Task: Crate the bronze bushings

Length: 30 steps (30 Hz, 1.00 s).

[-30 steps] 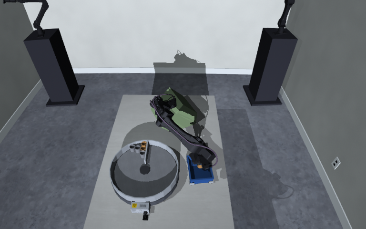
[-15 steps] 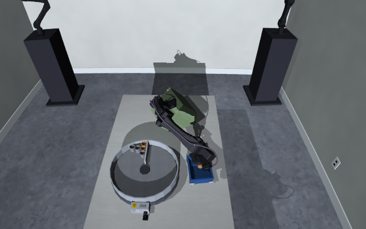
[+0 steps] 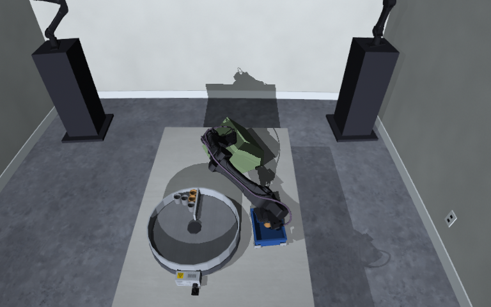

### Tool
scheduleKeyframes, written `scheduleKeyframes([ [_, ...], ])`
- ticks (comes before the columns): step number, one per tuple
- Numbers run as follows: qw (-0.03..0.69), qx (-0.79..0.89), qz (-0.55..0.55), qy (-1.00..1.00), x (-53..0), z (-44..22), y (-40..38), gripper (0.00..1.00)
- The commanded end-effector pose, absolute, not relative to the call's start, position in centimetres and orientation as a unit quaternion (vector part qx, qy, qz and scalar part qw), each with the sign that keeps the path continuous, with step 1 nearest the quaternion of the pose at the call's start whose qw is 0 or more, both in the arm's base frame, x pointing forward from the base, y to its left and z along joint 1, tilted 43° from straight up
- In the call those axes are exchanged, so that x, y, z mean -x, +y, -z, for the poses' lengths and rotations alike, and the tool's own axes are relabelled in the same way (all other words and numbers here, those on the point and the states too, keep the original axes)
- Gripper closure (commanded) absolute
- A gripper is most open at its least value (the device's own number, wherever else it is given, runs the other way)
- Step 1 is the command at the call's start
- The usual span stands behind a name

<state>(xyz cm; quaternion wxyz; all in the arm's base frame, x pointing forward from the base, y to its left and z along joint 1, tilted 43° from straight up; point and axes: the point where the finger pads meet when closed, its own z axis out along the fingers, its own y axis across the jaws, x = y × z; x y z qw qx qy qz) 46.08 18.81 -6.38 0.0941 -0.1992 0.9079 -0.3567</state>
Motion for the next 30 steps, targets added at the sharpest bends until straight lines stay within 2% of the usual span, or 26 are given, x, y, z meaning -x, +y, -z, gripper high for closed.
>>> scheduleKeyframes([
  [1, 0.124, 0.213, 0.348, 0.904, -46.3, 5.6, 20.9, 1.0],
  [7, 0.115, 0.217, 0.351, 0.904, -46.3, 7.3, 20.0, 1.0],
  [30, 0.124, 0.212, 0.347, 0.905, -47.0, 7.3, 19.9, 1.0],
])
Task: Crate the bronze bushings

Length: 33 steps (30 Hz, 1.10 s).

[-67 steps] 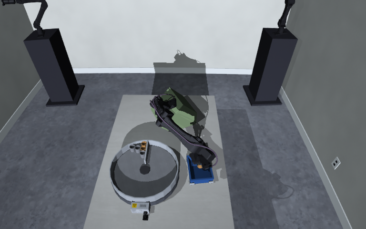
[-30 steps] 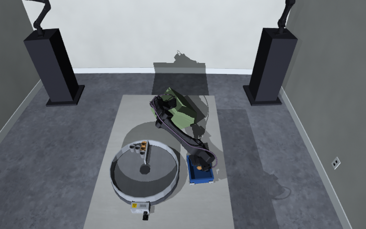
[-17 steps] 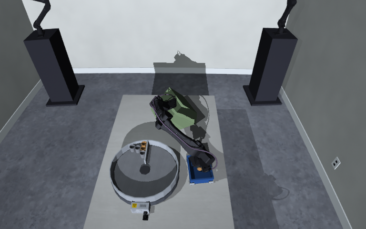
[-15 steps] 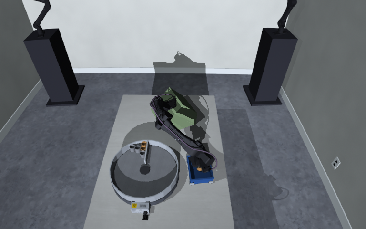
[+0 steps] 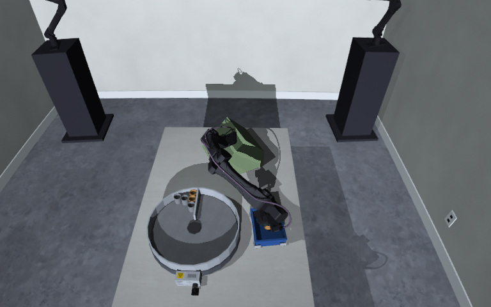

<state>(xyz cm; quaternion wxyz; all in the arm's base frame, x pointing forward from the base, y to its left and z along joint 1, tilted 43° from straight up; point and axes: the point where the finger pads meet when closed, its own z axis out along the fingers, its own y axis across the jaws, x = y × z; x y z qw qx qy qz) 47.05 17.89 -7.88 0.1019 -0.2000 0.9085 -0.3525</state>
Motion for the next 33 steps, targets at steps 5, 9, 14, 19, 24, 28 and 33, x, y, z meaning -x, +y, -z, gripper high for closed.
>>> scheduleKeyframes([
  [5, 0.124, 0.212, 0.347, 0.905, -47.0, 7.29, 19.86, 1.0],
  [9, 0.124, 0.212, 0.347, 0.905, -47.0, 7.29, 19.86, 1.0],
  [14, 0.124, 0.212, 0.347, 0.905, -47.0, 7.29, 19.86, 1.0],
  [19, 0.124, 0.212, 0.347, 0.905, -47.0, 7.29, 19.86, 1.0],
  [24, 0.124, 0.212, 0.347, 0.905, -47.0, 7.29, 19.86, 1.0],
  [28, 0.121, 0.214, 0.348, 0.905, -46.87, 7.38, 19.72, 1.0],
  [33, 0.125, 0.213, 0.347, 0.905, -47.15, 6.94, 19.47, 1.0],
])
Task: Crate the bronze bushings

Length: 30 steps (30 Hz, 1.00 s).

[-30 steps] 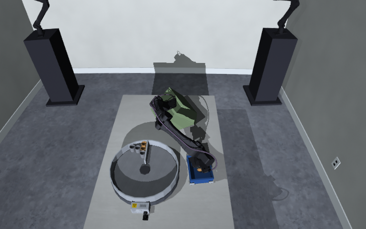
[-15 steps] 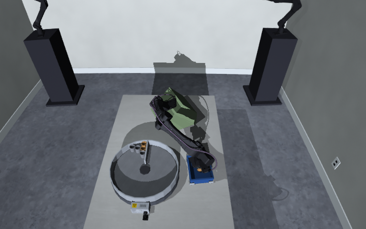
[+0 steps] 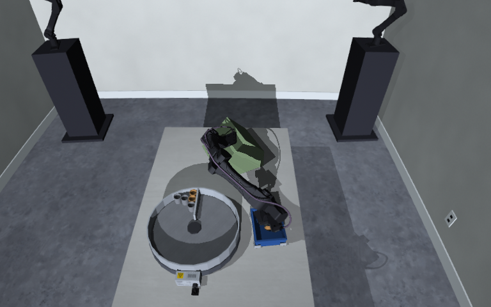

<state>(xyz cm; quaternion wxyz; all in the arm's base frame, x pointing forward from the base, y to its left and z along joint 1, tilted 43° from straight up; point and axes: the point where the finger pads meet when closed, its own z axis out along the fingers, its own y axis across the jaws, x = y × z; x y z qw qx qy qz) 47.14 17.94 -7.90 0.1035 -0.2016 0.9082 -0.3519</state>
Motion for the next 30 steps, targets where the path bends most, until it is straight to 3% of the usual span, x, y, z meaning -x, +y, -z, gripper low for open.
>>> scheduleKeyframes([
  [1, 0.125, 0.213, 0.347, 0.905, -47.15, 6.96, 19.45, 1.0],
  [30, 0.143, 0.204, 0.338, 0.908, -48.07, 6.0, 20.16, 1.0],
])
